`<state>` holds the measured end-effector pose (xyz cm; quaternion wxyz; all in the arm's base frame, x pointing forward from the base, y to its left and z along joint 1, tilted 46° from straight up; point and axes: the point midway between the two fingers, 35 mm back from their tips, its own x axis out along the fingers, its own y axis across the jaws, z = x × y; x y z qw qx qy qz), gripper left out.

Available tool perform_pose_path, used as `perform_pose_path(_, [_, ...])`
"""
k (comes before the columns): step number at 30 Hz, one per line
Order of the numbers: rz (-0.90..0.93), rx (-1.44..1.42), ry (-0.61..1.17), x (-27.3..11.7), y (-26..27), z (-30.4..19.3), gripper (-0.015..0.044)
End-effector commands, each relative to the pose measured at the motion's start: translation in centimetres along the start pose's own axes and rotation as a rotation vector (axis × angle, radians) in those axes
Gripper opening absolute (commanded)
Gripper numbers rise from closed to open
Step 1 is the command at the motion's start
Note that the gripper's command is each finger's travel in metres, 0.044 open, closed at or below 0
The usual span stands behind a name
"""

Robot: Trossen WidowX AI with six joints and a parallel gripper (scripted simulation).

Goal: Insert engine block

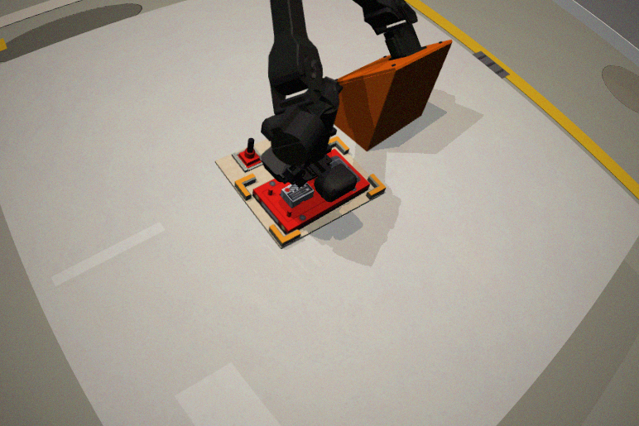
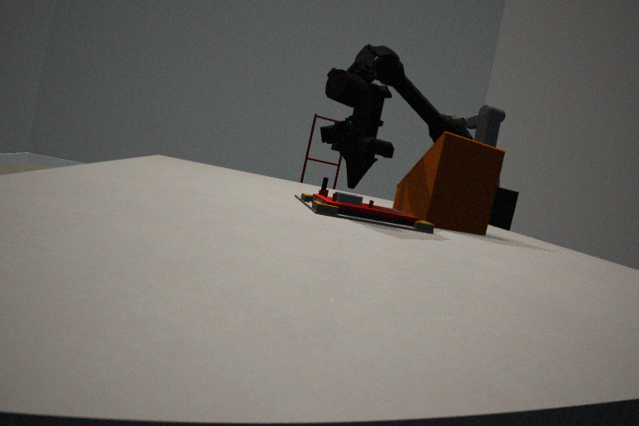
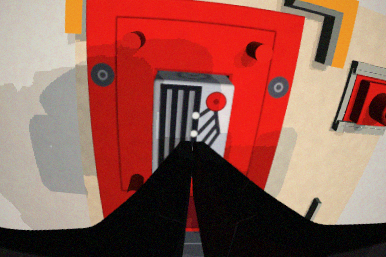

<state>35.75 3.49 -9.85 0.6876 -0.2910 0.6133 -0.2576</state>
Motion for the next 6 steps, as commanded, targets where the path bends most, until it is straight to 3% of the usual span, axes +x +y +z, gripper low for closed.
perform_pose_path(1, [0.001, 0.006, 0.001, 0.02, -0.03, 0.06, 0.0])
perform_pose_path(6, [0.001, 0.006, 0.001, 0.0, -0.03, 0.06, 0.0])
